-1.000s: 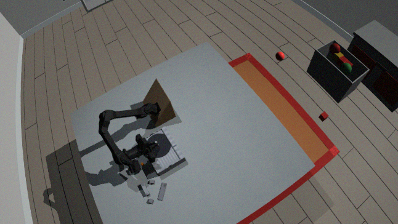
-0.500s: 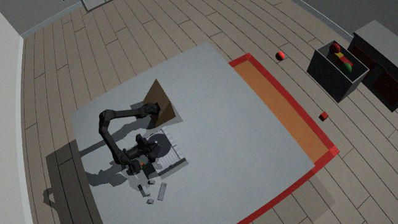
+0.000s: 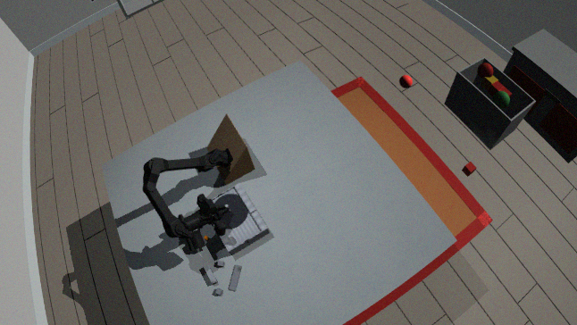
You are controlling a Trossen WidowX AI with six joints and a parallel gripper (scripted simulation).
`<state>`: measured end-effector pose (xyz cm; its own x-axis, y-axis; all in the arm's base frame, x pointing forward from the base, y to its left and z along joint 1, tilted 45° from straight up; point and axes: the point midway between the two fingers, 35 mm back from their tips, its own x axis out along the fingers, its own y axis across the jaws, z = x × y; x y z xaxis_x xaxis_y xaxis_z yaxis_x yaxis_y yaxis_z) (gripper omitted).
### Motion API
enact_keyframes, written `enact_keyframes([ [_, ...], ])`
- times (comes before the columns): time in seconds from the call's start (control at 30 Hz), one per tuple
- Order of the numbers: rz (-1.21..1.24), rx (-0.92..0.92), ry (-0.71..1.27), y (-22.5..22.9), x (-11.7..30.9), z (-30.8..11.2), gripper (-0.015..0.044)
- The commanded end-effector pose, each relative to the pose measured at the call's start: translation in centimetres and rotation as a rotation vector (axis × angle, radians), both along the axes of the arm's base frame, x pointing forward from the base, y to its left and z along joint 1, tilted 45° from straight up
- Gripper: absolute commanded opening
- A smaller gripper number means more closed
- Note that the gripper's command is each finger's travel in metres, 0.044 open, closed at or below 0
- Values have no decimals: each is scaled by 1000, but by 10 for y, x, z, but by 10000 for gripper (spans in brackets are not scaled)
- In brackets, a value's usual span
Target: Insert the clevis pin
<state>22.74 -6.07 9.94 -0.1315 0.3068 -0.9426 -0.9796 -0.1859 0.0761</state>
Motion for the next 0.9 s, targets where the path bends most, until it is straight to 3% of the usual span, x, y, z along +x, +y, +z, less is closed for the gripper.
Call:
enact_keyframes([
  [0.0, 9, 3, -7, 0, -1, -1, 0],
  [0.87, 1, 17, 3, -1, -1, -1, 0],
])
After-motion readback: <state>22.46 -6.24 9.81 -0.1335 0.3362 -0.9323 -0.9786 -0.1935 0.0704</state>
